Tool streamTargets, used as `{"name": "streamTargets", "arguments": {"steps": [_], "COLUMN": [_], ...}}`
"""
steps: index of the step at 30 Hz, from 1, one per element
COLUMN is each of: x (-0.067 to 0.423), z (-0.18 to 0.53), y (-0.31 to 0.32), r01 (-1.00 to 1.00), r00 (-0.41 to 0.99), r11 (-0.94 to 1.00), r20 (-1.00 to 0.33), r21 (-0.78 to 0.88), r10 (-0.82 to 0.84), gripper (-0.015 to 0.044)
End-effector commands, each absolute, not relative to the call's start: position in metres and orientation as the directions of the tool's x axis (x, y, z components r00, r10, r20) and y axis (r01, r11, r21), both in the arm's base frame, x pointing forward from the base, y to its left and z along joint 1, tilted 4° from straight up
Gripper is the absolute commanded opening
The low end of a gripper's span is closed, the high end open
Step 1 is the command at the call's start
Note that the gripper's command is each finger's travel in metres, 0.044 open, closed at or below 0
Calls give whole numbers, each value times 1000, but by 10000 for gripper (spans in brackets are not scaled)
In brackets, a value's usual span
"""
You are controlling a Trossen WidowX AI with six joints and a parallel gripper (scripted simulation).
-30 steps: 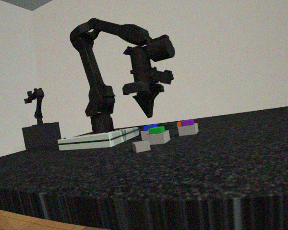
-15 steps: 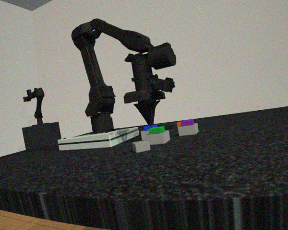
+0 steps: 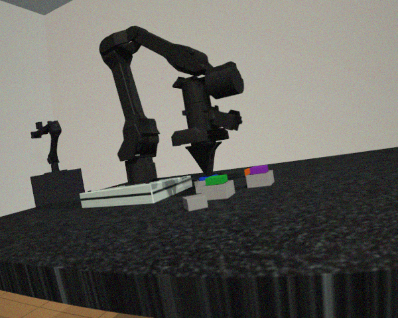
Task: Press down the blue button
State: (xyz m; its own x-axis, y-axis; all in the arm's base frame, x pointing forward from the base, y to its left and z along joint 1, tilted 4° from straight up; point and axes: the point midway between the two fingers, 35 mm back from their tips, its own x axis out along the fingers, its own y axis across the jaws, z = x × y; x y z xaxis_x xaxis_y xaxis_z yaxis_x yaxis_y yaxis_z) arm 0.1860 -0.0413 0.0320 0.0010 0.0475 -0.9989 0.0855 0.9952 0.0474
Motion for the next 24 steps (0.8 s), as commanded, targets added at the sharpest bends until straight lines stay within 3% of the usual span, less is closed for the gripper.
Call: {"name": "streamTargets", "arguments": {"steps": [1, 15, 24], "x": [184, 184, 226], "z": [30, 65, 89], "y": [-40, -42, 9], "r01": [89, 89, 35], "r00": [-6, -5, 28], "r11": [995, 995, 996], "r20": [-998, -998, -997], "r21": [54, 54, 77], "r10": [55, 55, 76], "gripper": [20, 20, 256]}}
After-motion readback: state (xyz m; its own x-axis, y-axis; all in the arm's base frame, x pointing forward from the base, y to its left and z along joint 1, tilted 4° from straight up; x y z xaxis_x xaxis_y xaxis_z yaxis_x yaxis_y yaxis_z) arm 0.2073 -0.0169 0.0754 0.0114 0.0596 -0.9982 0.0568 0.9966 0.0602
